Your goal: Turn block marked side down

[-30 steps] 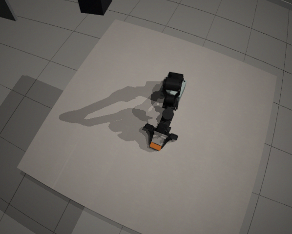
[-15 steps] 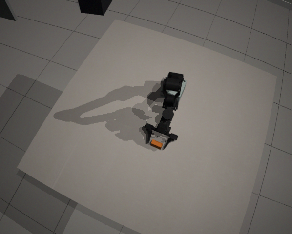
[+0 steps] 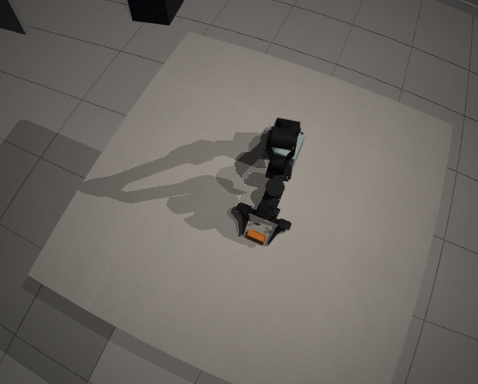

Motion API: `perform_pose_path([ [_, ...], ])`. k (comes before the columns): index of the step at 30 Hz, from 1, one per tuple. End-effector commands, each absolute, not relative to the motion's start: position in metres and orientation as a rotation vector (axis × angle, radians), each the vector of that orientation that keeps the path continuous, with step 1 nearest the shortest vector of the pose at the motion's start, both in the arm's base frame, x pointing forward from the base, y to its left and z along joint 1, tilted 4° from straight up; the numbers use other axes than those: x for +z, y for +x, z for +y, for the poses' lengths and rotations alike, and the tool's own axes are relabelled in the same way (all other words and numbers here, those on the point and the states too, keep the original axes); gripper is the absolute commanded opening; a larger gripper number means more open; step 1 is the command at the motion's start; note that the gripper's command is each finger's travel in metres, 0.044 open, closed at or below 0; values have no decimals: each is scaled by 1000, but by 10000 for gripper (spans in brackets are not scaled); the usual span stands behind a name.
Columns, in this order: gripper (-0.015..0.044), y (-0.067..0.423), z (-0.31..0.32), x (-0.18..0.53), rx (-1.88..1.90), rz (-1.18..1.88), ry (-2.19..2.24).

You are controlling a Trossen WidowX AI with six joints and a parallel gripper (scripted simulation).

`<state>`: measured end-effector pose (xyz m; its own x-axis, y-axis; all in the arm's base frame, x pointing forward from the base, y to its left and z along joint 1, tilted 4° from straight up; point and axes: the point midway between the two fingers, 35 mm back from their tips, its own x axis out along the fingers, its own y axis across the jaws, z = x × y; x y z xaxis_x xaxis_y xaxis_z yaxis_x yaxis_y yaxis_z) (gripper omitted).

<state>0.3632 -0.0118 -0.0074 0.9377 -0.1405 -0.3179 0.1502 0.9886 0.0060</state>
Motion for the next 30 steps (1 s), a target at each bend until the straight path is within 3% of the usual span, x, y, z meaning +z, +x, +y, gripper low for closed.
perform_pose_path([
  [1, 440, 363, -12, -7, -152, 320, 27],
  [14, 440, 378, -10, 9, -143, 566, 40],
  [21, 440, 358, -8, 56, -141, 745, 62],
  [30, 440, 338, -8, 61, -144, 849, 63],
])
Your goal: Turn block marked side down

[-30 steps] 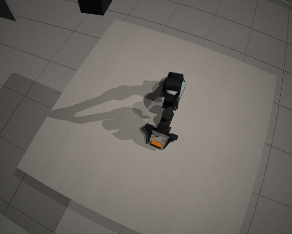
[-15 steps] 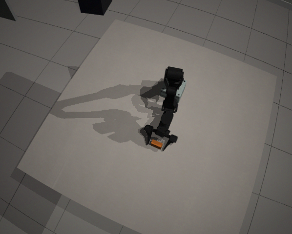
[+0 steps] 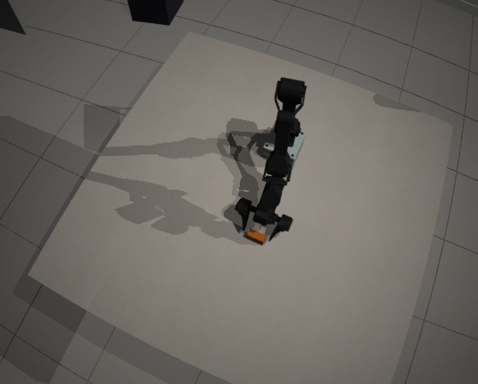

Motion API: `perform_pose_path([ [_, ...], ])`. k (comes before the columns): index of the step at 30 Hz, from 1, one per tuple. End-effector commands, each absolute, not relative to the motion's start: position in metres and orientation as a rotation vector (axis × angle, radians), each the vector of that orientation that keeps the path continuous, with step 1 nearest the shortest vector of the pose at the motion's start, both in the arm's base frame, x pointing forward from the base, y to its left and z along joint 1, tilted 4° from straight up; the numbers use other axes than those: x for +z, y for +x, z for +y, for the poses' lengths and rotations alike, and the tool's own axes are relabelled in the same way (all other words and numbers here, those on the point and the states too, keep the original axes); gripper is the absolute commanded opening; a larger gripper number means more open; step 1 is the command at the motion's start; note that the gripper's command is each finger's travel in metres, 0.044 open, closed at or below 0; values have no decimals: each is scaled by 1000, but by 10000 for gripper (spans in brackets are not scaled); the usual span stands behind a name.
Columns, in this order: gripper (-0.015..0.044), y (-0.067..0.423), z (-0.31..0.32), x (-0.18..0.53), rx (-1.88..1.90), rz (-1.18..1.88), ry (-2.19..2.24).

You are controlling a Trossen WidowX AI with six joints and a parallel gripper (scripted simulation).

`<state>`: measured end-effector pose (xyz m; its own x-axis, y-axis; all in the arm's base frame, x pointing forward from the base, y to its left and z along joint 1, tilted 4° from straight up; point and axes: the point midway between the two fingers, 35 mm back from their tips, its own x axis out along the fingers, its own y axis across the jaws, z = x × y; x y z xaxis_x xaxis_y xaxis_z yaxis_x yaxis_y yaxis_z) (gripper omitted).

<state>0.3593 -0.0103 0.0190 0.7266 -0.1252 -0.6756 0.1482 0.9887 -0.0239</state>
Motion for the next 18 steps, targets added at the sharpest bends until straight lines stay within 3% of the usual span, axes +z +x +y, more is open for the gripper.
perform_pose_path([
  [1, 440, 338, -8, 61, -144, 849, 63],
  [10, 440, 338, -8, 61, -144, 855, 63],
  [18, 440, 362, -10, 70, -136, 1105, 70],
])
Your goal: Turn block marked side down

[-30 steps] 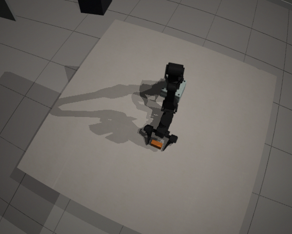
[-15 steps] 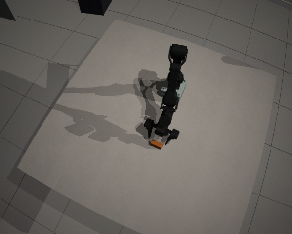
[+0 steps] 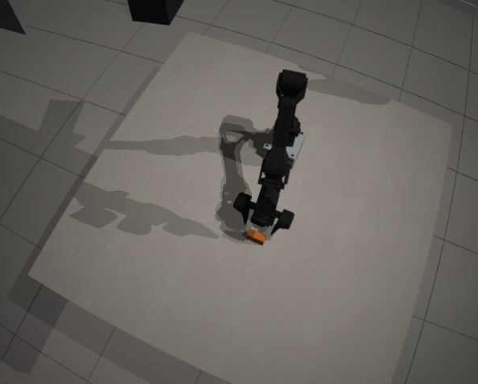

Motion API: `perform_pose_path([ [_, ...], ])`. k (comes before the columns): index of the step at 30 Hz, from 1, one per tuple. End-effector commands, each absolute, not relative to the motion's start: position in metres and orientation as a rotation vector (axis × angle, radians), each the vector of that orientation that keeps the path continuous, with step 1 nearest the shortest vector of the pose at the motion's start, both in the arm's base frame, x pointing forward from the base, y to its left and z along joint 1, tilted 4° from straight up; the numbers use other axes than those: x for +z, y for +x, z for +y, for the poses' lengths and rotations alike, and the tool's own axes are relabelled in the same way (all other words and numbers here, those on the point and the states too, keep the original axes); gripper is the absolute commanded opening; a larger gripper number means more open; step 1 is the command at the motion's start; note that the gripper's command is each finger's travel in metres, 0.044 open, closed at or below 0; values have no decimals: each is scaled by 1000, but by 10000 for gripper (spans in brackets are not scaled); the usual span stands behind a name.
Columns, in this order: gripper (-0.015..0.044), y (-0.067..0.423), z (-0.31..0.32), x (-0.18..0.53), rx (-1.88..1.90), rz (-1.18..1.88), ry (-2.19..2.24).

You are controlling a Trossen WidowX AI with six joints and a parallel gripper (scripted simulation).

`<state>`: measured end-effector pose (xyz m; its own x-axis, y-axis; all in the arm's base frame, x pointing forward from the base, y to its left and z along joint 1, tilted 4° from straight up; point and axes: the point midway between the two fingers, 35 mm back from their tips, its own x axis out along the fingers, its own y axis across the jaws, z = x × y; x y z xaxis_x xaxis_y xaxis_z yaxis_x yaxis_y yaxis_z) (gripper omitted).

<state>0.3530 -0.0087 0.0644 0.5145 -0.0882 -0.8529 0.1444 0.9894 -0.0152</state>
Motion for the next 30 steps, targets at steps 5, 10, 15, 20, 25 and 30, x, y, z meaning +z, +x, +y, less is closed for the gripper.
perform_pose_path([
  [5, 440, 370, -11, 80, -131, 1277, 84],
  [10, 440, 372, -13, 93, -126, 1442, 105],
  [15, 440, 374, -12, 95, -125, 1463, 108],
  [20, 440, 377, -13, 71, -125, 1463, 108],
  [25, 440, 377, -13, 60, -126, 1463, 108],
  [30, 440, 378, -13, 45, -126, 1463, 108],
])
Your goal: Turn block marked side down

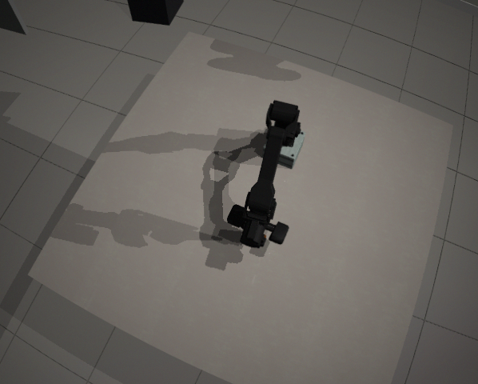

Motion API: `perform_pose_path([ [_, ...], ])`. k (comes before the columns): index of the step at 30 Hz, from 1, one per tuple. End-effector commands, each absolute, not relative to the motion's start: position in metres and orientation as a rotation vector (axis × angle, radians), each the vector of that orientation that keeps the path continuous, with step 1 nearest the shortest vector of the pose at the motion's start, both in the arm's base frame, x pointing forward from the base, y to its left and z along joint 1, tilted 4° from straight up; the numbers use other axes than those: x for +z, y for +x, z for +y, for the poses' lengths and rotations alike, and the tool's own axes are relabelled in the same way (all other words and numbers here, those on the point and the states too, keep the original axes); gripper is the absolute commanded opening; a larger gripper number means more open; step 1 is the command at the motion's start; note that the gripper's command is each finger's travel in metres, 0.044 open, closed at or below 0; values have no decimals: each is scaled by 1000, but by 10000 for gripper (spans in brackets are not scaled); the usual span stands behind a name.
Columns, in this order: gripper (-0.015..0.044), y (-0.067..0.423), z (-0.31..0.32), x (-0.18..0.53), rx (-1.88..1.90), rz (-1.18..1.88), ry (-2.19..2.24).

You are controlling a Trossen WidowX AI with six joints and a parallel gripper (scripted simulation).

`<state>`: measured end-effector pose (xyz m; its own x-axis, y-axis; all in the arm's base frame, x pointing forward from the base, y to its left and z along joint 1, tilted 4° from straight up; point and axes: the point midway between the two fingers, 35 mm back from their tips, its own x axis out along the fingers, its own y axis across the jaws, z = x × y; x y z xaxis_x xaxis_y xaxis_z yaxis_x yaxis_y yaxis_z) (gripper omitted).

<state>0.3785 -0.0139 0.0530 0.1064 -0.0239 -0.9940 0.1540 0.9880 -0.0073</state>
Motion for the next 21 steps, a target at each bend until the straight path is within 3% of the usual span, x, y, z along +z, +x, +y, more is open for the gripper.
perform_pose_path([
  [1, 440, 378, -13, 45, -126, 1463, 108],
  [21, 440, 381, -14, 14, -126, 1464, 108],
])
